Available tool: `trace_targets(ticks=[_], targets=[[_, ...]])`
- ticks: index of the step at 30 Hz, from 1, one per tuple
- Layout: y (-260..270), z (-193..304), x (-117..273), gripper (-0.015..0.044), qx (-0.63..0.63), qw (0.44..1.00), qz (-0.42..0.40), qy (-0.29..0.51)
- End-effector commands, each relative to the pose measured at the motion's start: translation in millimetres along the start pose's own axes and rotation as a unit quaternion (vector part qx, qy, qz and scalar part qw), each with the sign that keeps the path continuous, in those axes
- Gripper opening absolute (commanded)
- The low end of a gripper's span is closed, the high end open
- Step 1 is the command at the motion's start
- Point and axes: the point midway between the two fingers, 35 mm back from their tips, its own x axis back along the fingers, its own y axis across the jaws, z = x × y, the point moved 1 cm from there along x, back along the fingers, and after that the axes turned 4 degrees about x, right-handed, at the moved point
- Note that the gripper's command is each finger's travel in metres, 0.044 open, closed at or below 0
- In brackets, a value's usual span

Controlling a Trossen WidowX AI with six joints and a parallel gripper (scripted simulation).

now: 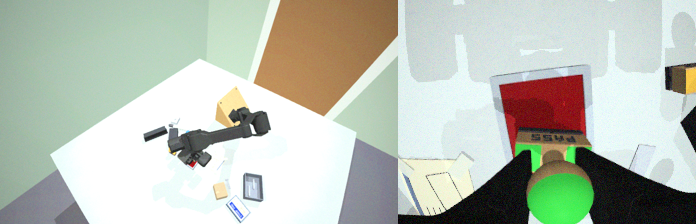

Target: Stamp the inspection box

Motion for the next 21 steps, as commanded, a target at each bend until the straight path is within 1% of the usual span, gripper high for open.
trace_targets(ticks=[1, 10, 21], targets=[[0.2, -0.2, 2.5, 0.0000, 0.001, 1.000, -0.001, 0.000], [0.1, -0.3, 7.0, 0.0000, 0.001, 1.000, 0.000, 0.000], [-0.6, -1.2, 24.4, 0.0000, 0.001, 1.000, 0.000, 0.000]])
